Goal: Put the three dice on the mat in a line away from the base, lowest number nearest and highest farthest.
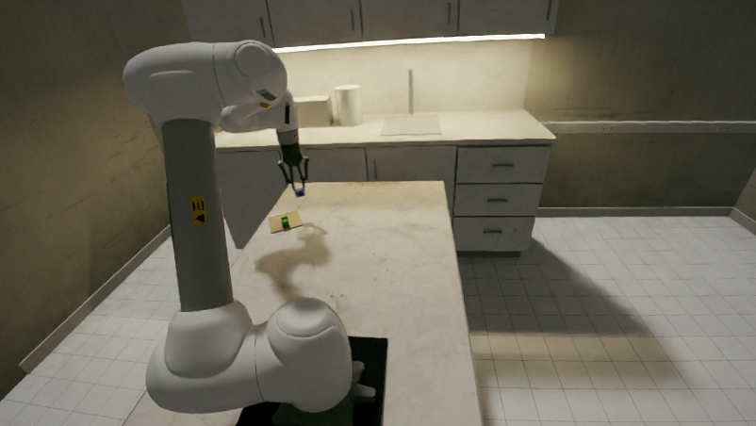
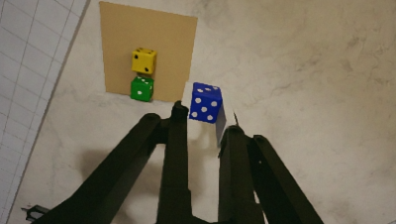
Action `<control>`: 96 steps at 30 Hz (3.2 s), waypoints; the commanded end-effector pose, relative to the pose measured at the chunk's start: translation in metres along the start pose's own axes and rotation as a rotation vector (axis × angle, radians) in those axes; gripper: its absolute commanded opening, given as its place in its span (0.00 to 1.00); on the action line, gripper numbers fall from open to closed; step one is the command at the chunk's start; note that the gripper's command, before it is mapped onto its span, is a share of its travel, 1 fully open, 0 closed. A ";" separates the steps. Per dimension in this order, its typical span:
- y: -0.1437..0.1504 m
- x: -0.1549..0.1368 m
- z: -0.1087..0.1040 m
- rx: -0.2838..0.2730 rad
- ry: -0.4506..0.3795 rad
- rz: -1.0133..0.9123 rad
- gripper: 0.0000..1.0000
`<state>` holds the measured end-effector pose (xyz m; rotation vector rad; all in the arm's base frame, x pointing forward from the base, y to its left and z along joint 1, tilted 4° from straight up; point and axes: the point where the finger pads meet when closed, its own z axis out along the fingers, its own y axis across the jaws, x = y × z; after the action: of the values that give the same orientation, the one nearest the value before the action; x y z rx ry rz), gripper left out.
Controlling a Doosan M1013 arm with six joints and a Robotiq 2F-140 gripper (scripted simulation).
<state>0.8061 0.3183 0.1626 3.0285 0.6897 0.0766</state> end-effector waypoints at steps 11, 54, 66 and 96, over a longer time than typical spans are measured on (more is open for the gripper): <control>-0.093 0.041 0.007 -0.003 0.004 -0.027 0.24; -0.093 0.042 0.098 -0.003 0.004 -0.027 0.24; -0.093 0.042 0.103 -0.003 0.004 -0.027 0.24; -0.093 0.042 0.103 -0.003 0.004 -0.027 0.24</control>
<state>0.8090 0.4177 0.0556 3.0151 0.7297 0.0797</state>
